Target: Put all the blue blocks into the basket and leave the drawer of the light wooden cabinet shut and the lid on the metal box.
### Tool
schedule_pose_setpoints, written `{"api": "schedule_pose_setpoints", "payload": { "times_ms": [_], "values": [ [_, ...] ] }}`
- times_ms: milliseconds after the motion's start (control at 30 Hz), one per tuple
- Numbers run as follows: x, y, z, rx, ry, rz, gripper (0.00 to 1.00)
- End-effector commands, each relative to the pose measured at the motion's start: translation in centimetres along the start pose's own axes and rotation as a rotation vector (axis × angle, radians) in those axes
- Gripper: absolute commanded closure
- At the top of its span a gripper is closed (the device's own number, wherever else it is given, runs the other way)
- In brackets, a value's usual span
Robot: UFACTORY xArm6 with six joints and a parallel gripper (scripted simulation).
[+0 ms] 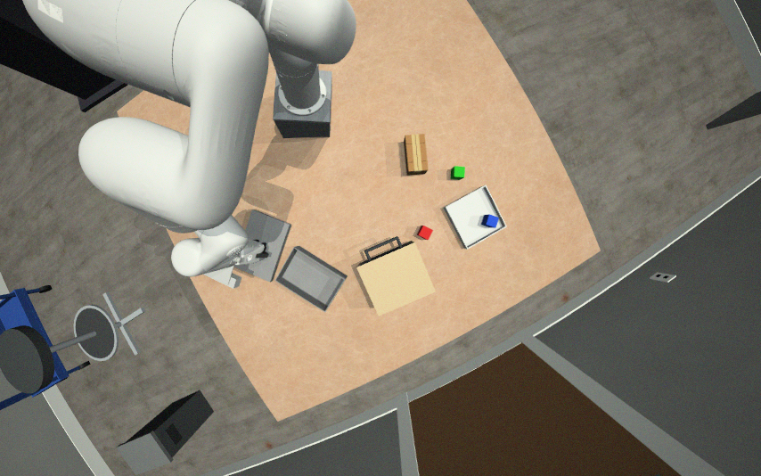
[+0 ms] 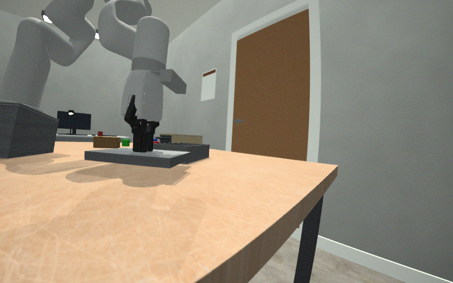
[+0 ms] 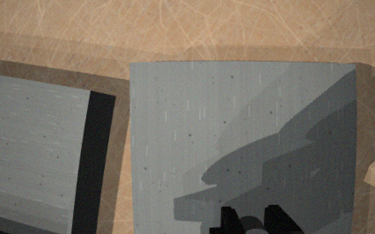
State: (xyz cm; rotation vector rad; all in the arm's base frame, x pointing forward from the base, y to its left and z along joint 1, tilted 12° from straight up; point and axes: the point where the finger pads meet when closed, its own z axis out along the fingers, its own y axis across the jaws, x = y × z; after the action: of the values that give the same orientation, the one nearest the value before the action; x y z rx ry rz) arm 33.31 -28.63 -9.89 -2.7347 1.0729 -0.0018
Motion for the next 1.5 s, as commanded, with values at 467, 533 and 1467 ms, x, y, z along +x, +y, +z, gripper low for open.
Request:
{"api": "schedule_pose_setpoints", "payload": {
  "times_ms": [467,533,1467],
  "values": [
    [0.1,0.0,-6.7,0.000,0.004,0.000,1.00],
    [0.1,0.0,-7.7,0.000,0.004,0.000,1.00],
    [0.1,0.0,-13.1,0.000,0.004,-0.001,1.00]
  ]
}}
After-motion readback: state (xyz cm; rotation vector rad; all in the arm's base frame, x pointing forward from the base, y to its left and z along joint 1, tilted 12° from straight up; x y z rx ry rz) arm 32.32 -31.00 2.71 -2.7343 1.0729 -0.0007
